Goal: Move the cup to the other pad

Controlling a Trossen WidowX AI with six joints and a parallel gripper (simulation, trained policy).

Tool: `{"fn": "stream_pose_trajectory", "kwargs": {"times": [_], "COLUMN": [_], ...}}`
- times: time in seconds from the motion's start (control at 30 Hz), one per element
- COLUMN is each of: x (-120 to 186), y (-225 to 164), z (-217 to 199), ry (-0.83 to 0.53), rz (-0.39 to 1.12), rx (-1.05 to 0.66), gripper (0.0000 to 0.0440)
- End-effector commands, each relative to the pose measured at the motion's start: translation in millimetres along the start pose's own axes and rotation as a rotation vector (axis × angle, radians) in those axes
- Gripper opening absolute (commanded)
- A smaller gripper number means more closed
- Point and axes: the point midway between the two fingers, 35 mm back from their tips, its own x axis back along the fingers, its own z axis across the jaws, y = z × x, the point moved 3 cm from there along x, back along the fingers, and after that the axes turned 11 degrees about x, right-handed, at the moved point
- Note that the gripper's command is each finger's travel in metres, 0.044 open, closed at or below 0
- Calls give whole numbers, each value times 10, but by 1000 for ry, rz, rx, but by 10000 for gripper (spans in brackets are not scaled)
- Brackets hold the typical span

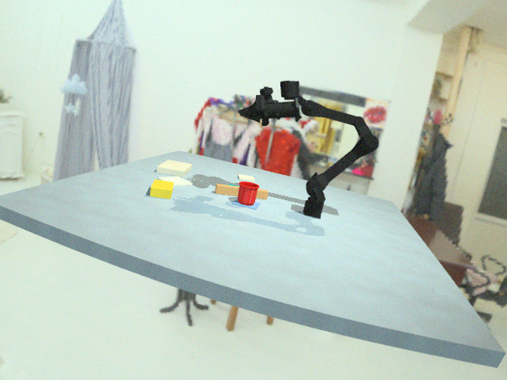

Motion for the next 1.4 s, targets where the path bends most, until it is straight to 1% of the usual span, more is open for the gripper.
{"fn": "stream_pose_trajectory", "kwargs": {"times": [0.0,0.7,1.03,1.37], "x": [-10,-63,-78,-82], "y": [12,-65,-153,-278], "z": [48,256,346,406], "ry": [13,-5,-54,-132], "rz": [49,344,492,637], "rx": [-53,-341,-466,-565], "gripper": [127,140,137,130]}}
